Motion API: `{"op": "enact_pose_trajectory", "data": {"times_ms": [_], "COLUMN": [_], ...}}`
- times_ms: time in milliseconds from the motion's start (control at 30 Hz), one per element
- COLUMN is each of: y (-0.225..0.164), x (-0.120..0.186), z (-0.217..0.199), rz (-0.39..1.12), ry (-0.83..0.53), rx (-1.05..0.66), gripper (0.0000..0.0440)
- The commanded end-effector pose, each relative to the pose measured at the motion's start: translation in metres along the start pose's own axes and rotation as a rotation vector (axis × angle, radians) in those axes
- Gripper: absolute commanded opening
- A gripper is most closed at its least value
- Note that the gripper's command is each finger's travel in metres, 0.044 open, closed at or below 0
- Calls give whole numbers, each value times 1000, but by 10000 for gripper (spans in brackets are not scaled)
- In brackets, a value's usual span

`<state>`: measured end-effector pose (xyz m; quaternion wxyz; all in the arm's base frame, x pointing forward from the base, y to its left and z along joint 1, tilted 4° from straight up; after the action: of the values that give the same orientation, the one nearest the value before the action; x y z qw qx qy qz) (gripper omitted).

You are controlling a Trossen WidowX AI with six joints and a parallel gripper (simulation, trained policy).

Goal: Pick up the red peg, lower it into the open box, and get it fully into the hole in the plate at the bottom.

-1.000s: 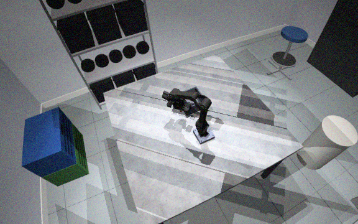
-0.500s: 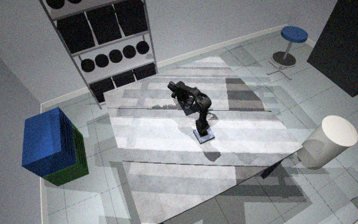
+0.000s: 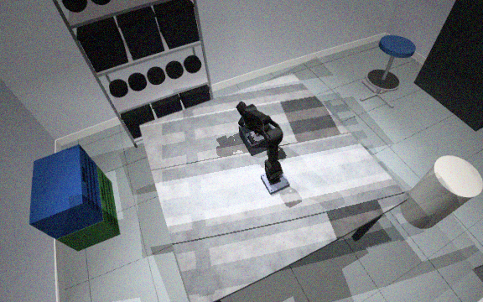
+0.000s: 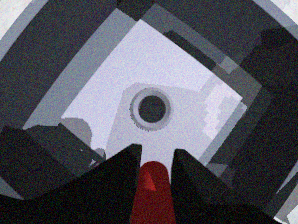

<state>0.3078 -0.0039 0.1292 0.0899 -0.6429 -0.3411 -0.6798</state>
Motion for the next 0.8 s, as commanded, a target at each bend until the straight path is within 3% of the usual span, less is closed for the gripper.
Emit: {"op": "enact_pose_trajectory", "data": {"times_ms": [0, 367, 567, 633, 767], "y": [11, 23, 20, 24, 35], "x": [-10, -48, -66, -70, -69], "z": [2, 3, 2, 4, 10], "rz": [15, 83, 138, 146, 162], "ry": [9, 31, 30, 36, 61], "rx": [14, 103, 143, 153, 159], "gripper": [0, 11, 145, 168, 271]}}
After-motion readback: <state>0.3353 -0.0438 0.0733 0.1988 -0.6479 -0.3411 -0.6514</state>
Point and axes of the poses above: the point midway between the two fingers, 35 mm back from their tips, its own x axis back along the fingers, its own z axis across the jaws, y = z × x, the point moved 3 cm from there along x, back along the fingers, and after that the axes turned 1 degree about x, right-handed, at the moved point
